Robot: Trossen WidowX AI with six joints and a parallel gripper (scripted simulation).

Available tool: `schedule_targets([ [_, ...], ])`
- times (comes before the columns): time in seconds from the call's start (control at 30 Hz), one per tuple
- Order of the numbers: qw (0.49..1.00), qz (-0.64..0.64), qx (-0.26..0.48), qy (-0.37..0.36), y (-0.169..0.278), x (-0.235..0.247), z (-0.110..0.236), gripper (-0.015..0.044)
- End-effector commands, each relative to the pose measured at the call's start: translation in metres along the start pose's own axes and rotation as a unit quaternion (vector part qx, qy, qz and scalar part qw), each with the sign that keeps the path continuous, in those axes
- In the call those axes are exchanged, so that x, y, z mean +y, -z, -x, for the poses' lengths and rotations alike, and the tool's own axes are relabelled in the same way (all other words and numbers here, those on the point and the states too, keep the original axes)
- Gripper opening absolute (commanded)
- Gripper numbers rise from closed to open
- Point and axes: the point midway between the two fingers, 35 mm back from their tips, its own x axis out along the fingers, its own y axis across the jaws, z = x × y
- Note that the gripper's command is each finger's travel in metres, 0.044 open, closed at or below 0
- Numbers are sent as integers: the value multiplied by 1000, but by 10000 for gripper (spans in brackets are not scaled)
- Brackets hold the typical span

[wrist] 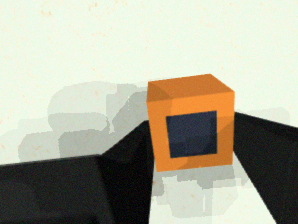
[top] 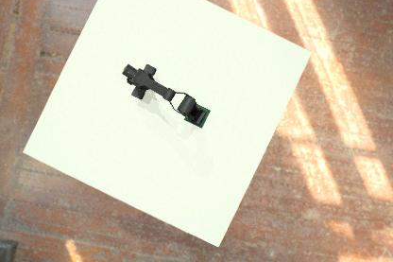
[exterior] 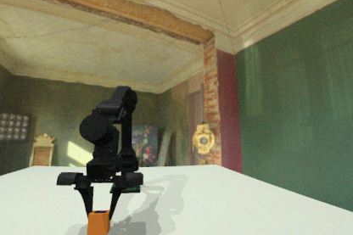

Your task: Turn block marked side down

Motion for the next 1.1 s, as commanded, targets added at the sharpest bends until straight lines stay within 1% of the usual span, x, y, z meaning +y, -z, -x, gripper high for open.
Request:
schedule_targets([
  [0.0,999,2,-38,-2,0,0,2,0],
  [0.43,991,4,-132,0,6,1,3,0],
  [0.67,990,5,-138,0,6,1,2,0],
  [1.07,974,1,-226,-2,0,-1,-22,0],
])
